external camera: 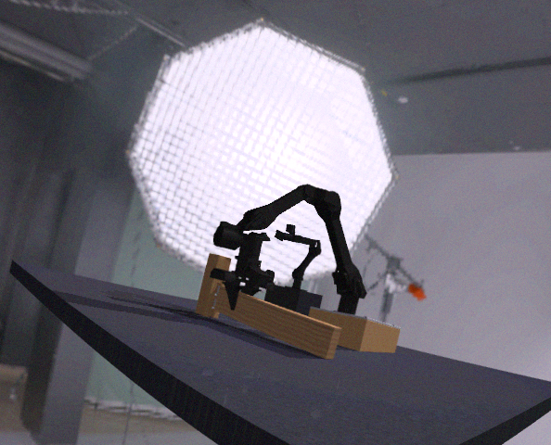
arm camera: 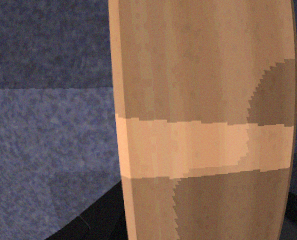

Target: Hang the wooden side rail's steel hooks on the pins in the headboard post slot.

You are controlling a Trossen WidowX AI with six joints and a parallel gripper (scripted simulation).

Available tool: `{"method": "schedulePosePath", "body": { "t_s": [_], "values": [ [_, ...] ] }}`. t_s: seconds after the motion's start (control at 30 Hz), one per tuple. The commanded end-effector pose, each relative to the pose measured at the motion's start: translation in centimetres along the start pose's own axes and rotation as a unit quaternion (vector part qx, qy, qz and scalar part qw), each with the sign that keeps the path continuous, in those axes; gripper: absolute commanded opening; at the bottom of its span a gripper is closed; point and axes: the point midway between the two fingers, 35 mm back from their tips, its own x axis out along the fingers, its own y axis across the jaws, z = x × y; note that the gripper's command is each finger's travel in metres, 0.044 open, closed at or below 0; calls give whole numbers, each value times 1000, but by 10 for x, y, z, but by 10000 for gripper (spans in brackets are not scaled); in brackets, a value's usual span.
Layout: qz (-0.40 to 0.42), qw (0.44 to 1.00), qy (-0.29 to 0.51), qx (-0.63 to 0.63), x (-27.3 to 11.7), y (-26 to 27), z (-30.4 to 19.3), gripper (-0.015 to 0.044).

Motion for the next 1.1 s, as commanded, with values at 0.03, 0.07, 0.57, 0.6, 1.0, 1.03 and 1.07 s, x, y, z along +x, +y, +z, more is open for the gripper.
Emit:
{"method": "schedulePosePath", "body": {
  "t_s": [0.03,0.07,0.57,0.6,1.0,1.03,1.07],
  "values": [
    [-8,1000,3,-2,-6,-4,-2,0],
    [-8,1000,3,-2,-6,-5,-2,0],
    [-8,1000,3,-2,-4,-6,-4,0],
    [-8,1000,3,-2,-4,-6,-4,0],
    [-8,1000,3,-2,-2,-5,-5,0],
    [-8,1000,3,-2,-2,-5,-5,0],
    [-8,1000,3,-2,-2,-5,-6,0]
  ]
}}
